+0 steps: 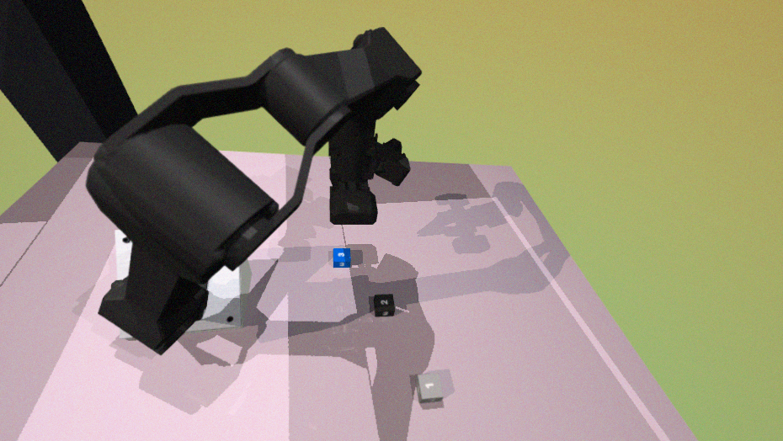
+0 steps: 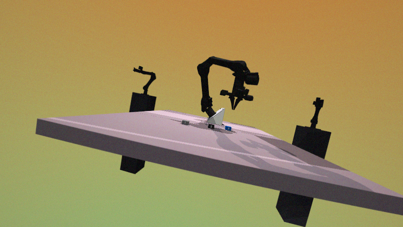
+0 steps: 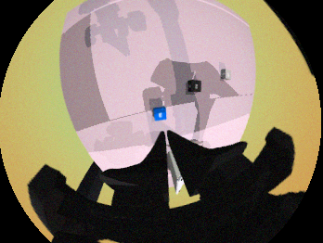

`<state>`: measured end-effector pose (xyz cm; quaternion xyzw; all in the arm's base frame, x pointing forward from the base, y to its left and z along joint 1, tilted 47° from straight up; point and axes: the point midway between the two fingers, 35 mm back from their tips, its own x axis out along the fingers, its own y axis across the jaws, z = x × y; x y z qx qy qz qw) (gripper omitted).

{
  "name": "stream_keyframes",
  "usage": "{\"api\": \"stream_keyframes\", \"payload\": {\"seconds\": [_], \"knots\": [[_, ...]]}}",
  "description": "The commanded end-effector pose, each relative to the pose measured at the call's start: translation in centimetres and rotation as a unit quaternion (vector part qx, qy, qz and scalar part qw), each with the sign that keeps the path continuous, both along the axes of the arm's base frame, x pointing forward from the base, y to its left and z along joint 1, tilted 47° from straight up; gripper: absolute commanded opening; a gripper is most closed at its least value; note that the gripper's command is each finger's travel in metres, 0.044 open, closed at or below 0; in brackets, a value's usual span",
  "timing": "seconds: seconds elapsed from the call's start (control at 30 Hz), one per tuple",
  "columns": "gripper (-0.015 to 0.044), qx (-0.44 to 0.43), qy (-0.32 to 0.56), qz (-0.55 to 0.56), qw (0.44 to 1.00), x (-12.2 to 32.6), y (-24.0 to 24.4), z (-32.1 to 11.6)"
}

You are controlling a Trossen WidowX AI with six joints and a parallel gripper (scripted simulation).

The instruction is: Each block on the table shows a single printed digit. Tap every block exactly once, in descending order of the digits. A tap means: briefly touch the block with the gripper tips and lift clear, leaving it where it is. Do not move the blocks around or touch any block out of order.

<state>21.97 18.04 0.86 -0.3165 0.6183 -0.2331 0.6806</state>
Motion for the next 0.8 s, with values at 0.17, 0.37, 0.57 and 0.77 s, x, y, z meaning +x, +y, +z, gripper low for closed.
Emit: {"api": "stream_keyframes", "payload": {"seconds": [0.17,0.37,0.57,0.77], "knots": [[0.002,-0.001,-0.008,-0.006,1.0,7.7,-6.8,8.7],[0.002,-0.002,-0.008,-0.006,1.0,8.0,-7.3,8.9],[0.002,-0.002,-0.009,-0.006,1.0,9.0,-12.3,4.1],[0.002,-0.003,-0.01,-0.006,1.0,9.0,-12.9,3.5]]}}
